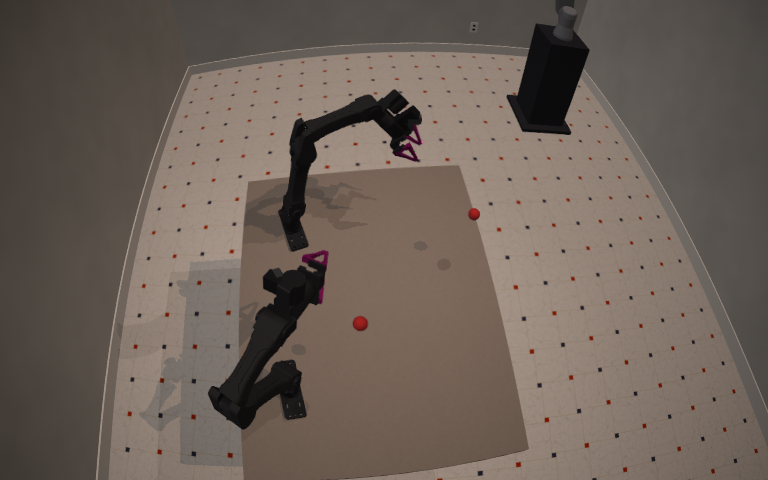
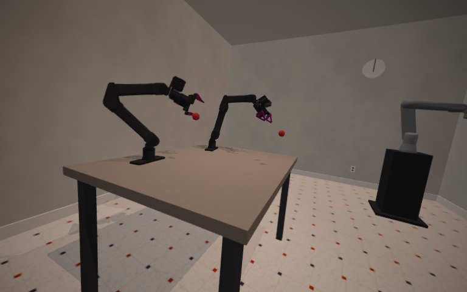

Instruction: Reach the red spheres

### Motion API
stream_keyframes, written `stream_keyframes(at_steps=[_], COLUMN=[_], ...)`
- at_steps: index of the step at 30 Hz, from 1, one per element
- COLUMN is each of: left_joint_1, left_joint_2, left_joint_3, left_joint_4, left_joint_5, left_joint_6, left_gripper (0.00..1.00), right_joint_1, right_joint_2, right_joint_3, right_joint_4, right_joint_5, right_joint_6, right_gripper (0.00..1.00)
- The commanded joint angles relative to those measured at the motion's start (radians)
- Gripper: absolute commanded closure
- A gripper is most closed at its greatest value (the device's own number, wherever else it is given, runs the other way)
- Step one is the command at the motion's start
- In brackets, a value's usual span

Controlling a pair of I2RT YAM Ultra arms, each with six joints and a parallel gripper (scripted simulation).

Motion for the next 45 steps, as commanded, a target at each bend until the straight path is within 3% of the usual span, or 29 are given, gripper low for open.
stream_keyframes(at_steps=[1,7,9,23,29,36,45], left_joint_1=[-0.067,-0.198,-0.198,-0.492,-0.55,-0.609,-0.622], left_joint_2=[0.035,0.134,0.134,0.366,0.416,0.47,0.488], left_joint_3=[0.062,0.117,0.117,0.256,0.294,0.333,0.353], left_joint_4=[0.076,0.148,0.148,0.301,0.324,0.348,0.347], left_joint_5=[-0.063,-0.182,-0.182,-0.457,-0.517,-0.575,-0.591], left_joint_6=[-0.069,-0.169,-0.169,-0.393,-0.437,-0.48,-0.488], left_gripper=[0.0,0.0,0.0,0.0,0.0,0.0,0.0], right_joint_1=[-0.068,-0.223,-0.223,-0.595,-0.677,-0.756,-0.777], right_joint_2=[-0.023,-0.036,-0.036,-0.064,-0.064,-0.069,-0.072], right_joint_3=[-0.017,-0.031,-0.031,-0.057,-0.056,-0.061,-0.065], right_joint_4=[-0.029,-0.063,-0.063,-0.154,-0.179,-0.197,-0.199], right_joint_5=[-0.019,-0.049,-0.049,-0.144,-0.173,-0.2,-0.21], right_joint_6=[0.195,0.445,0.445,1.045,1.227,1.357,1.387], right_gripper=[0.0,0.0,0.0,0.0,0.0,0.0,0.0])
